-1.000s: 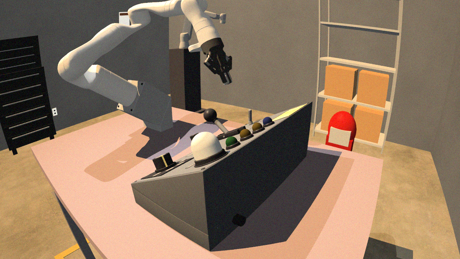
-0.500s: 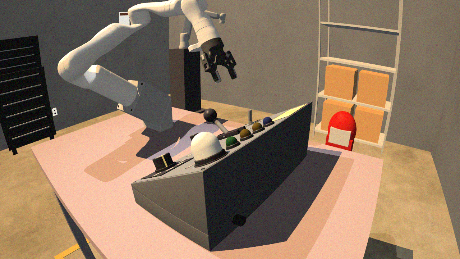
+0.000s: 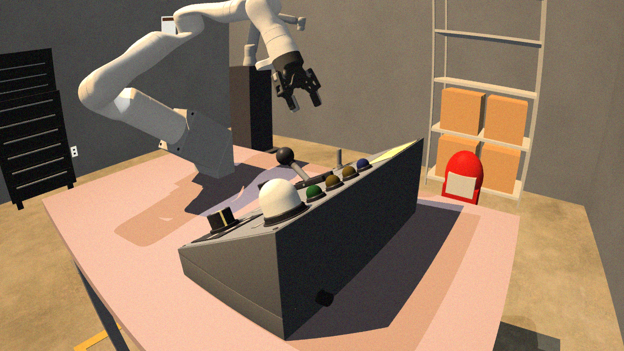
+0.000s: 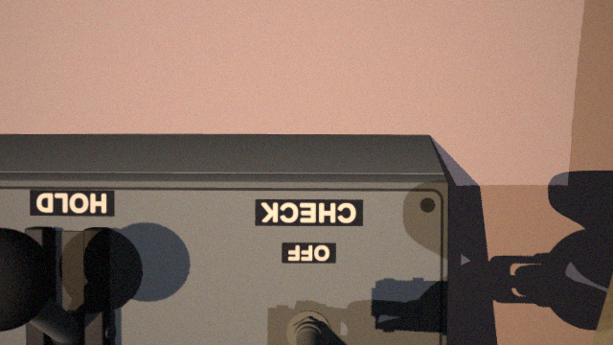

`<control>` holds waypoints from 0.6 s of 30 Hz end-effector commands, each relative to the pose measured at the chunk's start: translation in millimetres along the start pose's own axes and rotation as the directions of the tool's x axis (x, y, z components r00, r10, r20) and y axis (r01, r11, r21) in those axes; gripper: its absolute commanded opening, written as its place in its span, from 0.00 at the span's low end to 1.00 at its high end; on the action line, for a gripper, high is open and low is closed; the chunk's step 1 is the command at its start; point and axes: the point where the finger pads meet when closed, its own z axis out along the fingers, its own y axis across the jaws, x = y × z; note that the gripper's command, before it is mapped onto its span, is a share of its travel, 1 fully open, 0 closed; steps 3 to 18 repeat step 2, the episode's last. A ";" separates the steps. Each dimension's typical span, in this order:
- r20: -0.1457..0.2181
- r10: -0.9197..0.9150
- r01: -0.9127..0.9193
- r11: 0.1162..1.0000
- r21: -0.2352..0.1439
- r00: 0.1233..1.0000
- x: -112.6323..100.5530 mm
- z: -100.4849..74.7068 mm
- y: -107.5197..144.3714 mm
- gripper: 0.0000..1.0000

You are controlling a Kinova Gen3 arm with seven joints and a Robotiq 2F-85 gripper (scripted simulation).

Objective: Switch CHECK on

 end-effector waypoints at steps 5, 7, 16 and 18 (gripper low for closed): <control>0.001 0.000 0.000 1.000 -0.001 1.000 -0.5 -0.7 0.3 1.00; 0.001 0.000 0.000 1.000 -0.001 1.000 -0.5 -0.7 0.3 1.00; 0.001 0.000 0.000 1.000 -0.001 1.000 -0.5 -0.7 0.3 1.00; 0.001 0.000 0.000 1.000 -0.001 1.000 -0.5 -0.7 0.3 1.00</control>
